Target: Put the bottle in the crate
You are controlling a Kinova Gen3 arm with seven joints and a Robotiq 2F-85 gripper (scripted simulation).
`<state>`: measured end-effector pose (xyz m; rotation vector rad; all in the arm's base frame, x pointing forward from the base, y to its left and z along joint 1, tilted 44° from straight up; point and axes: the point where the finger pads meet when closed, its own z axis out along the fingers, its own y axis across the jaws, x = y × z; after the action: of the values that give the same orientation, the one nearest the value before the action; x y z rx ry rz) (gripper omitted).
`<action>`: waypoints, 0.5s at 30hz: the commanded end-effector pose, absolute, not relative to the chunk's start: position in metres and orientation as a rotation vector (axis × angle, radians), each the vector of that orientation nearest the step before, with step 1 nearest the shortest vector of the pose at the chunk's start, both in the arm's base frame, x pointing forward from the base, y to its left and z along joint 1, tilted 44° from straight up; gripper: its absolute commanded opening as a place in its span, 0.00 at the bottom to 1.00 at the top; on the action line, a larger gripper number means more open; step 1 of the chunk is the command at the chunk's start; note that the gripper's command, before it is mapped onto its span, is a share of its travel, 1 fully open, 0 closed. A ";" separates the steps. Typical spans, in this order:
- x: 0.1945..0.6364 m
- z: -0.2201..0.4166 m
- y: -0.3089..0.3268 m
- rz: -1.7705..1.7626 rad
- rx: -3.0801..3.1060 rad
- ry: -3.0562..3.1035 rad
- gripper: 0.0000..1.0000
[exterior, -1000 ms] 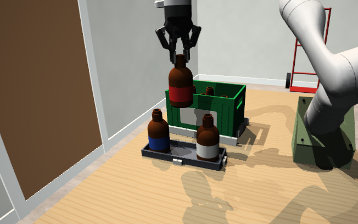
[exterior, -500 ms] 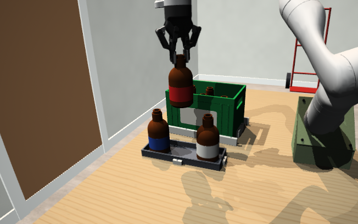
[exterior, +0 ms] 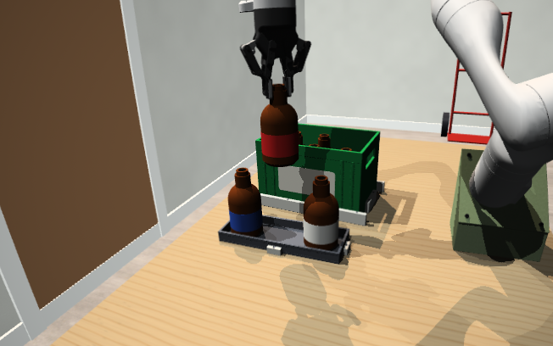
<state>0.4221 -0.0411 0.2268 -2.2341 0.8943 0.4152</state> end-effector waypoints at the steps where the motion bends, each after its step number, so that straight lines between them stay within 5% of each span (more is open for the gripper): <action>1: 0.422 0.227 -0.042 0.413 -2.233 0.896 0.00; 15: 0.421 0.224 -0.045 0.413 -2.233 0.896 0.00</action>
<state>0.4208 -0.0433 0.2246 -2.2356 0.8931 0.4148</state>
